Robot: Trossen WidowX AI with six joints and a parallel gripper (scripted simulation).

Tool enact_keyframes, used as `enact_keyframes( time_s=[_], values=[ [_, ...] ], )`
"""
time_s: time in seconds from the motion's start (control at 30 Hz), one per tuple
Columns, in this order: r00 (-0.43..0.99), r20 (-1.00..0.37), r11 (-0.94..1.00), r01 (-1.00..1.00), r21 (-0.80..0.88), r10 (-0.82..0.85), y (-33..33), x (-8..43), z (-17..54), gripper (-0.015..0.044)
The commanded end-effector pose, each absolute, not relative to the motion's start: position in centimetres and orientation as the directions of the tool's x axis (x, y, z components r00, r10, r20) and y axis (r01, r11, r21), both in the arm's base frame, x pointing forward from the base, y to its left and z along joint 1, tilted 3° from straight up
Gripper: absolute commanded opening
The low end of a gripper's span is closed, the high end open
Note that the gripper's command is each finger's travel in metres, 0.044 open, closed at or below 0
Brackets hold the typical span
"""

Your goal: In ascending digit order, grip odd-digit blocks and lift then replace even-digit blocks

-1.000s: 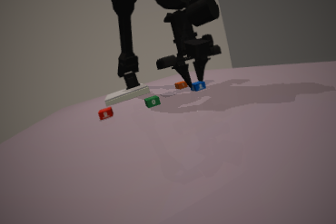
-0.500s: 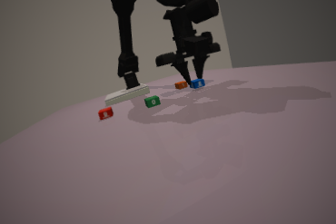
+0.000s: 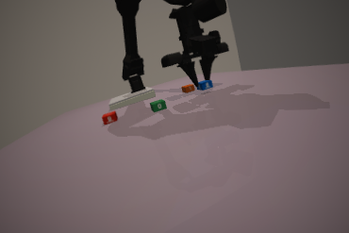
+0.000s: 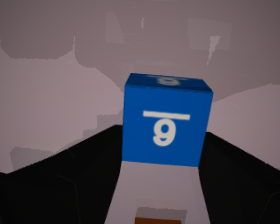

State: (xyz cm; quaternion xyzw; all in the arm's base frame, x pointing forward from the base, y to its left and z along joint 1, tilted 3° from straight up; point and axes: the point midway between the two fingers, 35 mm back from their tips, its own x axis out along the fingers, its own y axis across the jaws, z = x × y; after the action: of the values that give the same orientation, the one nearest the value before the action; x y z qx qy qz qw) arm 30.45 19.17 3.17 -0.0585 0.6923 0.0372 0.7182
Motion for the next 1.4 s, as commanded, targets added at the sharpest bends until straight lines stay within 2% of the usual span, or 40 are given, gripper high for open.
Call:
enact_keyframes(
  time_s=[0.0, 0.6, 0.97, 1.37],
  values=[
    [0.039, -0.999, 0.990, -0.136, -0.035, -0.030, 19.1, 30.5, 2.8, 0.0120],
    [0.039, -0.999, 0.990, -0.136, -0.035, -0.030, 19.1, 30.5, 1.7, 0.0120],
    [0.039, -0.999, 0.990, -0.136, -0.035, -0.030, 19.1, 30.5, 1.7, 0.0400],
    [0.039, -0.999, 0.990, -0.136, -0.035, -0.030, 19.2, 30.4, 5.3, 0.0400]
  ],
)
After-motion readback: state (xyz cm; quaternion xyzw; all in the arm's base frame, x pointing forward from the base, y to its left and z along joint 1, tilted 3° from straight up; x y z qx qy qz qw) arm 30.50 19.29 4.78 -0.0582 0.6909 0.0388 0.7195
